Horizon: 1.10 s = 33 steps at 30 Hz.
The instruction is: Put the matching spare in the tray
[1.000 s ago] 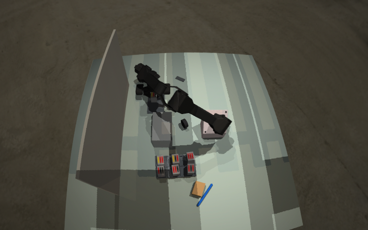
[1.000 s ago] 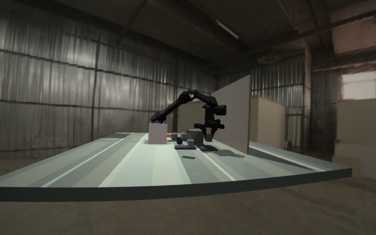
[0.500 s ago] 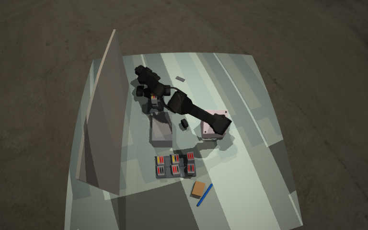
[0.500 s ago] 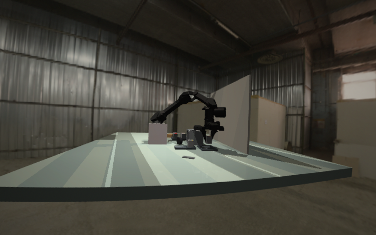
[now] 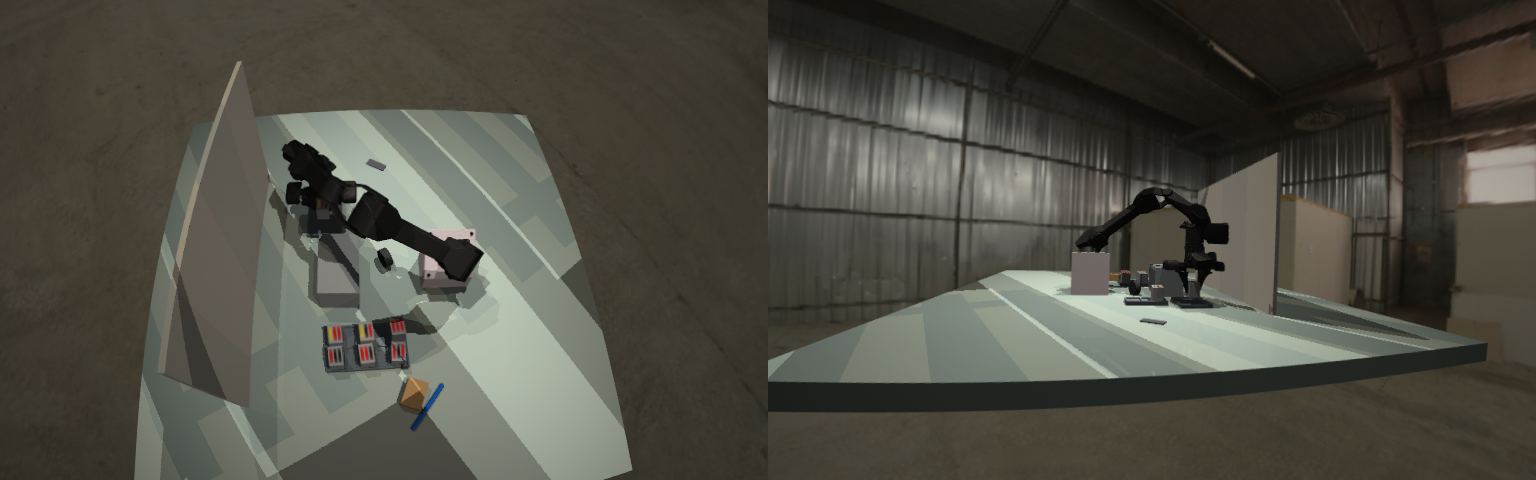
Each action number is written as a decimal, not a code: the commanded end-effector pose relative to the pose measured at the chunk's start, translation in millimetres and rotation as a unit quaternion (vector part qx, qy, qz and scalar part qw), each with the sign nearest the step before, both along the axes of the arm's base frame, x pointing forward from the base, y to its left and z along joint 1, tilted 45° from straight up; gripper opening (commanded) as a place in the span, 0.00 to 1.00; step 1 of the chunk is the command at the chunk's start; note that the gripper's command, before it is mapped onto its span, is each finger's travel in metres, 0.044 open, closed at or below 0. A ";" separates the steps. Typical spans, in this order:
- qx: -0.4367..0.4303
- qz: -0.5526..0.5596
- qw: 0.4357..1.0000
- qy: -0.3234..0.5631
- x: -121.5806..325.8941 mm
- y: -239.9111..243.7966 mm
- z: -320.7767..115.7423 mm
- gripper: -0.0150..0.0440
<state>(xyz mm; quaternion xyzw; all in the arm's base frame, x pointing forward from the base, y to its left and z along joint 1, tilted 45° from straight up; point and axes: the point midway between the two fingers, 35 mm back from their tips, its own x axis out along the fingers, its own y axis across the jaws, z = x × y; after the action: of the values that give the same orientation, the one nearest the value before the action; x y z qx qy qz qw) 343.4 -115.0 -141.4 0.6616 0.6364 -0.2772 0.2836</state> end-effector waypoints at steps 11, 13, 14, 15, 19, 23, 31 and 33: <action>0.003 -0.002 1.000 0.000 -1.7 9.7 -7.5 0.25; 0.001 0.000 1.000 0.000 -1.4 7.1 -5.8 0.34; 0.001 0.000 1.000 0.000 -1.4 7.1 -5.8 0.39; 0.001 0.000 1.000 0.000 -1.4 7.1 -5.8 0.43; 0.001 0.000 1.000 0.000 -1.4 7.1 -5.8 0.61; 0.001 0.000 1.000 0.000 -1.4 7.1 -5.8 0.79; 0.000 0.000 1.000 0.000 -0.4 -1.3 1.7 1.00; -0.001 -0.001 1.000 0.000 0.4 -24.8 24.2 1.00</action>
<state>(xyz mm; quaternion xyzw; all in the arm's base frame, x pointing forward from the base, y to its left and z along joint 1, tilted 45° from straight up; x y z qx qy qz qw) 341.0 -111.3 -140.2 0.6595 0.6421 -0.2766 0.2760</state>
